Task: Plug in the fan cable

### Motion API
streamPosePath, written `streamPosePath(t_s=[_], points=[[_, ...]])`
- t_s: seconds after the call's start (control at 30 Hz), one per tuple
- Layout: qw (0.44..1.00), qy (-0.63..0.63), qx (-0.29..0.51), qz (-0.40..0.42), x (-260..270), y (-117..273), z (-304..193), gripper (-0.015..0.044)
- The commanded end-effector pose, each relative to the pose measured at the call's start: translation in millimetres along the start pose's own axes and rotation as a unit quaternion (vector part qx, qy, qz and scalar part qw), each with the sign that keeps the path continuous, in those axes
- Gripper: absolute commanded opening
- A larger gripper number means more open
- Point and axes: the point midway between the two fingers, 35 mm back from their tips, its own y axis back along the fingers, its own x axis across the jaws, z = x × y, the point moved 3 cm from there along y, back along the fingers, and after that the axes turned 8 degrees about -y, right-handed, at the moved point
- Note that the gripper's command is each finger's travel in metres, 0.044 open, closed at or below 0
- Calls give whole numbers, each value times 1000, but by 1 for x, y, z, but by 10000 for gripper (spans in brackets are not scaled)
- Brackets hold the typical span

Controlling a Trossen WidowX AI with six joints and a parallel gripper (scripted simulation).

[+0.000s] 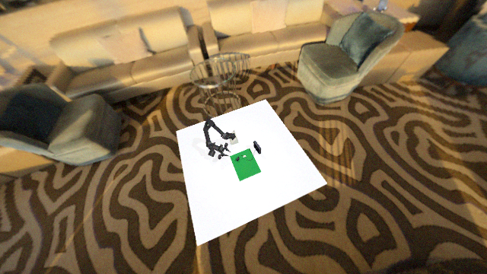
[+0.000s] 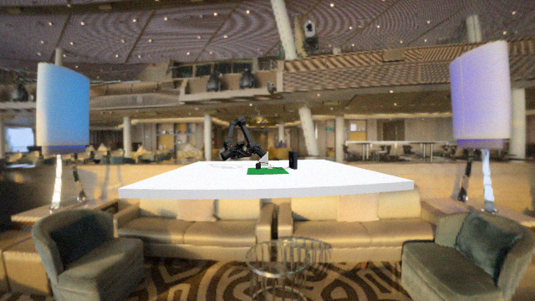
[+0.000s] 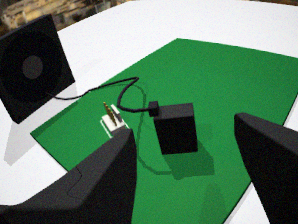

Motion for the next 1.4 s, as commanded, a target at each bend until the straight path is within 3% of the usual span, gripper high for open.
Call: streamPosePath(t_s=[0.0,0.7,1.37], points=[[1000,-4,7,9,1,2,4,205],[963,-134,177,153,22,-23,0,205],[890,-183,381,171,31,-34,0,205]])
